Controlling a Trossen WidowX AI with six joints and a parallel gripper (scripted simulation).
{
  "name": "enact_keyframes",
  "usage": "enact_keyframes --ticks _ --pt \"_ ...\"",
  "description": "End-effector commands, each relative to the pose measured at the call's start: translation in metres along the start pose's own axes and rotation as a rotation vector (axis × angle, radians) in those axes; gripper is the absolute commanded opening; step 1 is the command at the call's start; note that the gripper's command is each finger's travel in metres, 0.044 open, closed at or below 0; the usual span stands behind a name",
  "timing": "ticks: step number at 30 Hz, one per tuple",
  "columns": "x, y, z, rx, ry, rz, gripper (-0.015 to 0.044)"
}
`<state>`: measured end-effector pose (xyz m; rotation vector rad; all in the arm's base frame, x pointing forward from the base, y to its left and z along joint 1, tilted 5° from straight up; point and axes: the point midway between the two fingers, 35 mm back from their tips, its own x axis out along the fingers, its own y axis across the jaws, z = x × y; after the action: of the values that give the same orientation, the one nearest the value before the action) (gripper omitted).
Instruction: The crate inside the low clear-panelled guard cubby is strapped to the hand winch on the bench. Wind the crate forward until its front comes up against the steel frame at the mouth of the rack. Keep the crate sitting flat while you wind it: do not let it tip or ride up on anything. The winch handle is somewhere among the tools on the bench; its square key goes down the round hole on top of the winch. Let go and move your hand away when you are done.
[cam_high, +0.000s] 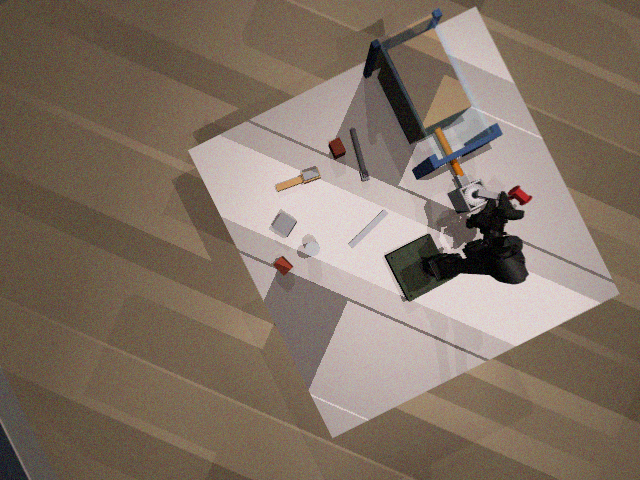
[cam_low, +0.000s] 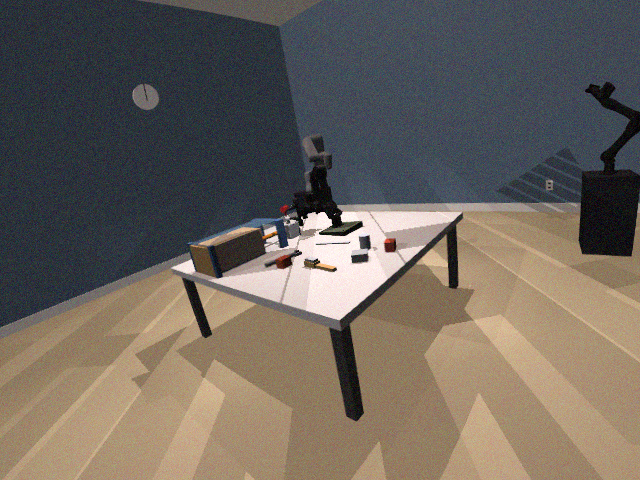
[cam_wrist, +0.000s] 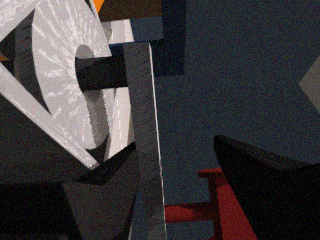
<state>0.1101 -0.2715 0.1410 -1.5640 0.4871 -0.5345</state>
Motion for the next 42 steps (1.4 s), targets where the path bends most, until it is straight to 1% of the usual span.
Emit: enact_keyframes --ticks 1,42 --pt "0.0000 -0.0007 0.0000 -0.003 0.000 -0.002 0.0240" --pt "0.0003 0.0005 -0.0034 -0.010 0.000 -0.002 0.0240"
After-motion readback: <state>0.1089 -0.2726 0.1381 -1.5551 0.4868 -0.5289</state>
